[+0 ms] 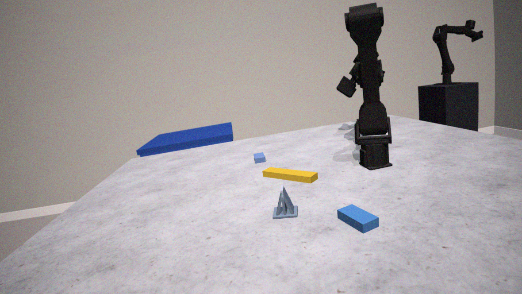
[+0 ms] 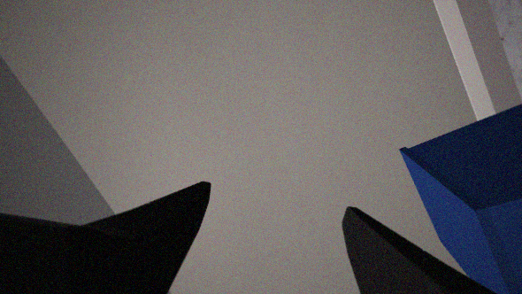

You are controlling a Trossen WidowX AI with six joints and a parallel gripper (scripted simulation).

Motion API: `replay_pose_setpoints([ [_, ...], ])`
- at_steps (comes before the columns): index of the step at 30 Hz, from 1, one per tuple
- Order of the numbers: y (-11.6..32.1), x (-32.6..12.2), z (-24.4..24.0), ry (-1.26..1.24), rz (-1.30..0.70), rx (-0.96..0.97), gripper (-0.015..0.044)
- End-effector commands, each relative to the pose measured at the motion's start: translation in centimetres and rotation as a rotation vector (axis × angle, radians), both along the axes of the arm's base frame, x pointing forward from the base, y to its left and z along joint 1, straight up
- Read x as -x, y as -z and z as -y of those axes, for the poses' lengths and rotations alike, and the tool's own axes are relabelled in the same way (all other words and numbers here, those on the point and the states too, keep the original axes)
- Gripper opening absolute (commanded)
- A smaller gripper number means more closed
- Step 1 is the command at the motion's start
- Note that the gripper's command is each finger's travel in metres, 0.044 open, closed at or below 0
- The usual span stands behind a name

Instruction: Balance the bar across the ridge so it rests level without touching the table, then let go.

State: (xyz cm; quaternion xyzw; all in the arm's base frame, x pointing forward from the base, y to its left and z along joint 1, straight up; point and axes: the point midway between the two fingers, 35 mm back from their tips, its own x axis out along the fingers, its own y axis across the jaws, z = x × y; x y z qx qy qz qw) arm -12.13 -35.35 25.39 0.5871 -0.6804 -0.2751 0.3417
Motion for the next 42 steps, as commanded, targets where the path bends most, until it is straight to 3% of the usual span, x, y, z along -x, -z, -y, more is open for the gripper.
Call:
replay_pose_setpoints([
  [1,0.3,-0.9,0.6,-0.012,-0.025,-0.026,0.0315],
  [23,4.5,-11.1,4.0,-0.237,-0.271,-0.274,0.0315],
  [42,8.1,-21.3,3.0,-0.521,-0.529,-0.456,0.0315],
])
